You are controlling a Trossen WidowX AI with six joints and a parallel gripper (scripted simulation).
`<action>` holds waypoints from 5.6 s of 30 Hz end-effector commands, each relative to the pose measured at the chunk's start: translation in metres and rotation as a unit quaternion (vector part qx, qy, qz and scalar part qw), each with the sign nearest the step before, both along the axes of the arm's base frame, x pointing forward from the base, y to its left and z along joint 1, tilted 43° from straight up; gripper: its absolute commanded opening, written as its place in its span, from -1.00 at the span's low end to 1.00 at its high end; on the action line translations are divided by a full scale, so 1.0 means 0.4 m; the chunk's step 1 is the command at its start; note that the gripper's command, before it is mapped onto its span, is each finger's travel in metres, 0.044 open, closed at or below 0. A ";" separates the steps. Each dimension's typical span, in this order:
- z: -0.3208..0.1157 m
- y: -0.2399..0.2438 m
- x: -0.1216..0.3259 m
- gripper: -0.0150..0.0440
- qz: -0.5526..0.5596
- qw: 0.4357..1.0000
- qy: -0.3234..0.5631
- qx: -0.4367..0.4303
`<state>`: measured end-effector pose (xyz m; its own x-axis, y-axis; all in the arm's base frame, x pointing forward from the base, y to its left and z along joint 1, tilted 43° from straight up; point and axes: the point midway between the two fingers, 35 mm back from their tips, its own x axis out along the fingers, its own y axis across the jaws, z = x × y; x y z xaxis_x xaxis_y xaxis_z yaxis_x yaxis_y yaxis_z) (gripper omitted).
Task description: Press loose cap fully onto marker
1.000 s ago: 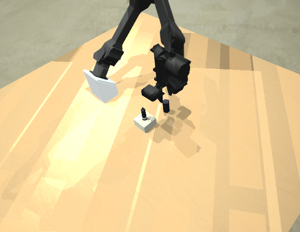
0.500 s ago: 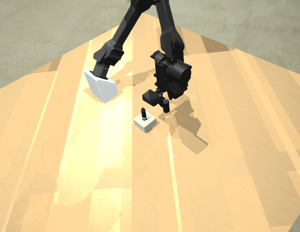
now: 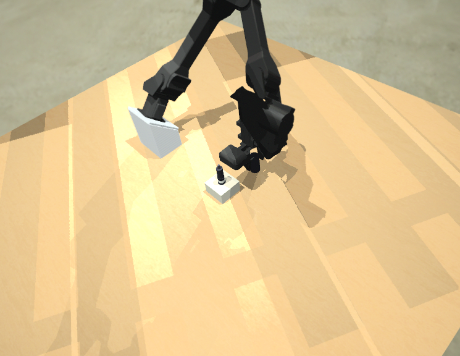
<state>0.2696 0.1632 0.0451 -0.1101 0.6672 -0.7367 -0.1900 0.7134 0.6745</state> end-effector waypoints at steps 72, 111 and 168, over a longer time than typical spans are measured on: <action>0.032 -0.329 0.046 -0.49 -0.002 1.000 0.004 -0.006; -0.054 -0.319 0.034 -0.49 -0.002 1.000 0.004 -0.002; 0.027 -0.393 0.042 0.64 -0.012 1.000 0.014 -0.004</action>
